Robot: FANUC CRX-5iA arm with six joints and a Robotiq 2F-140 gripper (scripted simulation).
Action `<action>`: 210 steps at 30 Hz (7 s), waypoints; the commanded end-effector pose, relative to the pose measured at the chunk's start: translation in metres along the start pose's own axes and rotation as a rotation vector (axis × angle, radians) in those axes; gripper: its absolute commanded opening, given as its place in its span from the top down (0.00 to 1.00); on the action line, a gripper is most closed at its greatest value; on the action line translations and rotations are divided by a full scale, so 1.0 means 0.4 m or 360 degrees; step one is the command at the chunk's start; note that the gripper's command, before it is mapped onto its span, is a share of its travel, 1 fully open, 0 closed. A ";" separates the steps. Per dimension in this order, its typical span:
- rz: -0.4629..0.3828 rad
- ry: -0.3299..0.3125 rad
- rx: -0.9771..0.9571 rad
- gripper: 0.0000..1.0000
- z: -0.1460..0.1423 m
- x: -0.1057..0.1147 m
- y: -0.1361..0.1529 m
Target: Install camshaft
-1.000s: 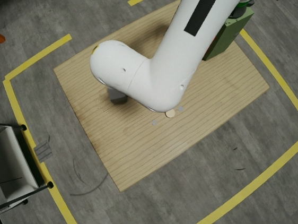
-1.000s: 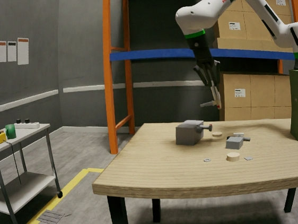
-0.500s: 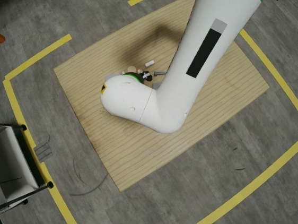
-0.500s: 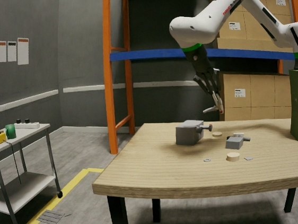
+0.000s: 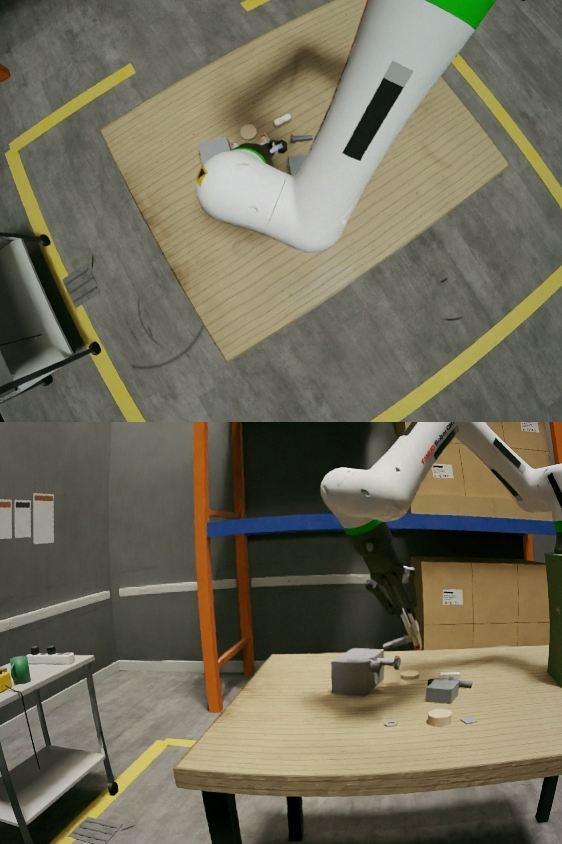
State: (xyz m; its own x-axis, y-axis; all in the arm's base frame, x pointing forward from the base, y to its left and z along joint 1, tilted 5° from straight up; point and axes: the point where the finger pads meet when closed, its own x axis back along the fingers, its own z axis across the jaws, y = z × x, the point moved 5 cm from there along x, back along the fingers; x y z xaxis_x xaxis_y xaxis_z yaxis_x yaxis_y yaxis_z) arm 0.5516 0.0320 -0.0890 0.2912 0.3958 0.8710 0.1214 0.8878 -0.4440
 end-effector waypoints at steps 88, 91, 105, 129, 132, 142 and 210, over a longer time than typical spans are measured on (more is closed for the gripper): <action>0.0005 -0.0338 -0.0369 0.86 0.027 -0.146 0.139; 0.0005 -0.0338 -0.0369 0.86 0.027 -0.146 0.139; 0.0005 -0.0338 -0.0369 0.86 0.027 -0.146 0.139; 0.0004 -0.0337 -0.0369 0.86 0.014 -0.144 0.136; 0.0004 -0.0337 -0.0369 0.86 0.011 -0.143 0.136; 0.0004 -0.0337 -0.0369 0.86 0.000 -0.141 0.133; 0.0004 -0.0337 -0.0369 0.86 -0.014 -0.138 0.130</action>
State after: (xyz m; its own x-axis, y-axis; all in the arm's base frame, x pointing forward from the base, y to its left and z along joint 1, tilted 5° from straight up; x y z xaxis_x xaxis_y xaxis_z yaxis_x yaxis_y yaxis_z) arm 0.5458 0.0550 -0.1622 0.0921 0.4603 0.8830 0.3407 0.8187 -0.4623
